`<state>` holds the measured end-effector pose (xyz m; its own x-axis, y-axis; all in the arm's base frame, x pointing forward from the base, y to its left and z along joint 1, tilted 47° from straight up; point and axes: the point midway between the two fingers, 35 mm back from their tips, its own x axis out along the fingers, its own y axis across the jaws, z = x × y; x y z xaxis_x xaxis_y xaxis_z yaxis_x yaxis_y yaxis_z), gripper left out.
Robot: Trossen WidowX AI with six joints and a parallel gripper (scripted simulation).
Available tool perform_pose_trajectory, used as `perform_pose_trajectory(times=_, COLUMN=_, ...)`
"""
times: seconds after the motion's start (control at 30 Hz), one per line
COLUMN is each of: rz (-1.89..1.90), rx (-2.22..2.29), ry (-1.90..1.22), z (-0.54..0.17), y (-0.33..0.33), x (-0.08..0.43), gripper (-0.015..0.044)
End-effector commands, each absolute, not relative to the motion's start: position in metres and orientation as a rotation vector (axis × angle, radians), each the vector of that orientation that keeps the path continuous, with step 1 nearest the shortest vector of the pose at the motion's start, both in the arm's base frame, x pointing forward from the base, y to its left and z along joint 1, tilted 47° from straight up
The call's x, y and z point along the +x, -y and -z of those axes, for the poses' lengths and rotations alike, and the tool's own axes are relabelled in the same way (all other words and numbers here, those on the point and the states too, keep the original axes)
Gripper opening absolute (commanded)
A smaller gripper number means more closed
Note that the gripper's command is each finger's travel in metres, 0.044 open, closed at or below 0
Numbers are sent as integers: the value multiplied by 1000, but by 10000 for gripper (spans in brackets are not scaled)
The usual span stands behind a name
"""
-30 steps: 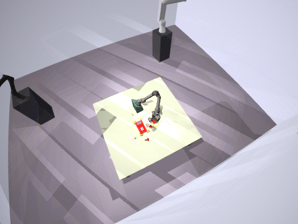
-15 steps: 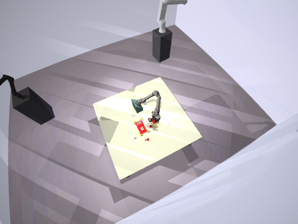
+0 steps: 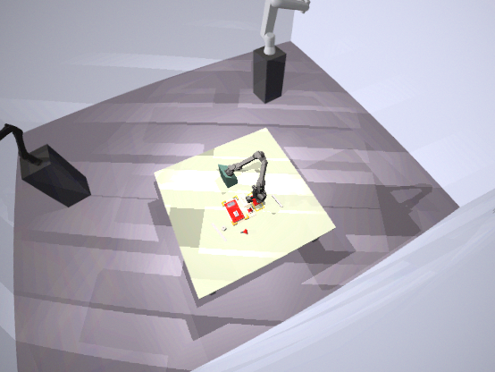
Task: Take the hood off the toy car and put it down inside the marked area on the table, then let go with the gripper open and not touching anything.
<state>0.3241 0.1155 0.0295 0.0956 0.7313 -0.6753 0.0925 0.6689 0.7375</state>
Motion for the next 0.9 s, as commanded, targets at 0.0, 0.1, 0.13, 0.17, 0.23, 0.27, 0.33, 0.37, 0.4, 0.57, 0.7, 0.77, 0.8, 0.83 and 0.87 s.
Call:
perform_pose_trajectory(times=0.0, rz=-539, rx=742, ry=-1420, z=-27, y=-116, x=324, gripper=0)
perform_pose_trajectory(times=0.1, rz=-539, rx=742, ry=-1420, z=-26, y=-118, x=324, gripper=0)
perform_pose_trajectory(times=0.13, rz=-539, rx=742, ry=-1420, z=-26, y=-118, x=324, gripper=0)
perform_pose_trajectory(times=0.17, rz=-539, rx=742, ry=-1420, z=-26, y=-118, x=324, gripper=0)
perform_pose_trajectory(times=0.23, rz=-539, rx=742, ry=-1421, z=-25, y=-119, x=324, gripper=0)
perform_pose_trajectory(times=0.27, rz=-539, rx=742, ry=-1421, z=-25, y=-119, x=324, gripper=0)
perform_pose_trajectory(times=0.33, rz=-539, rx=742, ry=-1421, z=-24, y=-120, x=325, gripper=0)
perform_pose_trajectory(times=0.37, rz=-539, rx=742, ry=-1421, z=-24, y=-120, x=325, gripper=0)
perform_pose_trajectory(times=0.4, rz=-539, rx=742, ry=-1421, z=-23, y=-121, x=325, gripper=0)
perform_pose_trajectory(times=0.57, rz=-539, rx=742, ry=-1421, z=-22, y=-123, x=325, gripper=0)
perform_pose_trajectory(times=0.7, rz=-539, rx=742, ry=-1421, z=-20, y=-124, x=325, gripper=0)
perform_pose_trajectory(times=0.77, rz=-539, rx=743, ry=-1420, z=-20, y=-125, x=325, gripper=0)
perform_pose_trajectory(times=0.8, rz=-539, rx=743, ry=-1420, z=-19, y=-125, x=325, gripper=0)
perform_pose_trajectory(times=0.83, rz=-539, rx=743, ry=-1420, z=-19, y=-125, x=325, gripper=0)
perform_pose_trajectory(times=0.87, rz=-539, rx=743, ry=-1420, z=-19, y=-126, x=325, gripper=0)
